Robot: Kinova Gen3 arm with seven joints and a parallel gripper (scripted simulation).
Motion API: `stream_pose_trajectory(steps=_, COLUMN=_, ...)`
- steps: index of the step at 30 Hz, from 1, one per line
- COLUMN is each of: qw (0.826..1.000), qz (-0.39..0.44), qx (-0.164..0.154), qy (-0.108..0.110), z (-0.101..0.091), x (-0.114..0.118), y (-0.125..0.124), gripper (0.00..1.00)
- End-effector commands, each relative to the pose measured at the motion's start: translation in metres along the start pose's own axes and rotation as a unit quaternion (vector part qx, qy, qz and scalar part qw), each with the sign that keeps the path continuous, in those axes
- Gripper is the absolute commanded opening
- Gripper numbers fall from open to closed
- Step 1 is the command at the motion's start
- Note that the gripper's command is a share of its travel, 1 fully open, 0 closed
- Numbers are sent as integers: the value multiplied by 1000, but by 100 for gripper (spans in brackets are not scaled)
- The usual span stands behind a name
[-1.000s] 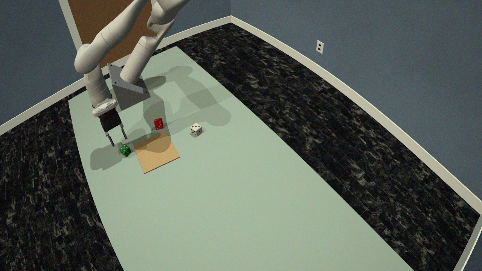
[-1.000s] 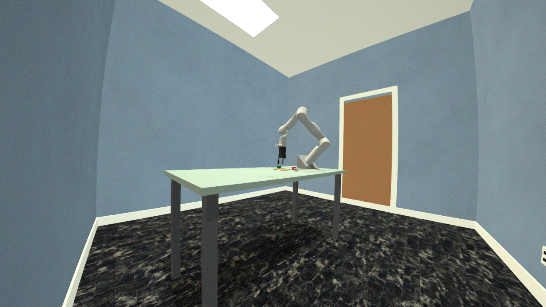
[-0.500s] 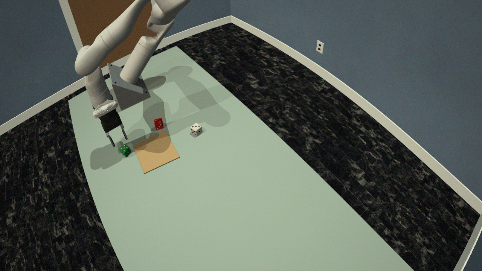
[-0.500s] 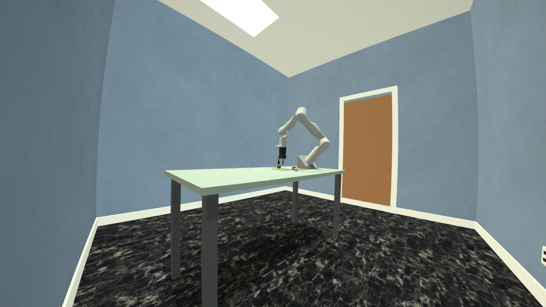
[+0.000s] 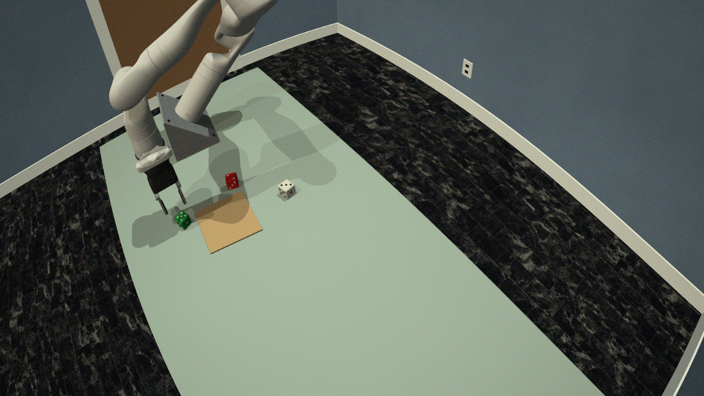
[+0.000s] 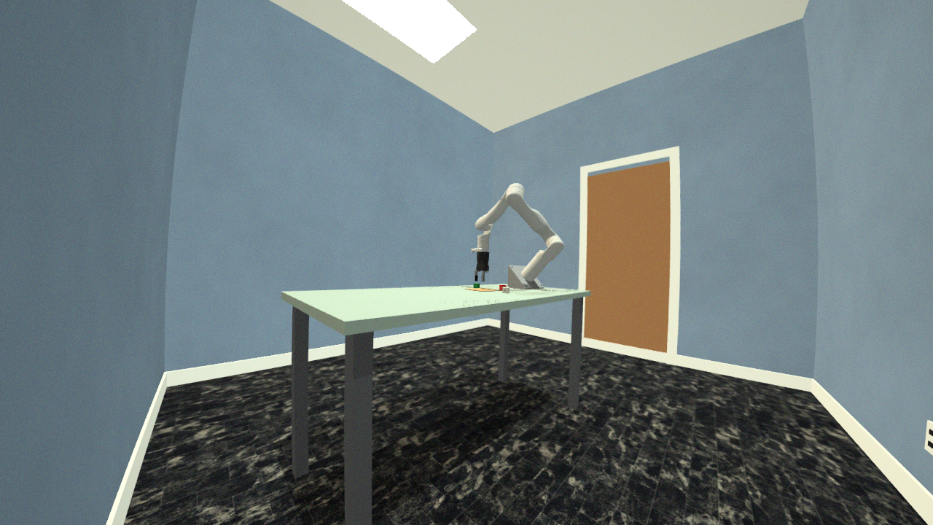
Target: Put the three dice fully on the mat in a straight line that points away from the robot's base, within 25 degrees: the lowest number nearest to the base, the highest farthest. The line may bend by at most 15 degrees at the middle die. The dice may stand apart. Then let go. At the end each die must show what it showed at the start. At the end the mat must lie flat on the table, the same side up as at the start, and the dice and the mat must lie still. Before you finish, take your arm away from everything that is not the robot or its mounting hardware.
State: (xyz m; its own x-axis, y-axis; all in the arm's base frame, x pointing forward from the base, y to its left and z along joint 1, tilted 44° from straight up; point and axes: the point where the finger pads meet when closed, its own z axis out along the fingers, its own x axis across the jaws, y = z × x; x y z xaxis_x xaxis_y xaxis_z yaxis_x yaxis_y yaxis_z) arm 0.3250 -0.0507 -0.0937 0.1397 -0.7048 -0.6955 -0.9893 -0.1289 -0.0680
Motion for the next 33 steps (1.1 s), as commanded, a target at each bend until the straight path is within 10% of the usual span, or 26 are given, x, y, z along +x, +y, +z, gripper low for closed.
stream_pose_trajectory(steps=1, qw=1000, qz=0, qx=1, qy=1, z=-1, x=0, y=0, gripper=100)
stream_pose_trajectory(steps=19, qw=1000, qz=0, qx=1, qy=1, z=-1, x=-5, y=1, gripper=100)
stream_pose_trajectory(steps=33, qw=1000, qz=0, qx=1, qy=1, z=-1, x=-62, y=14, gripper=100)
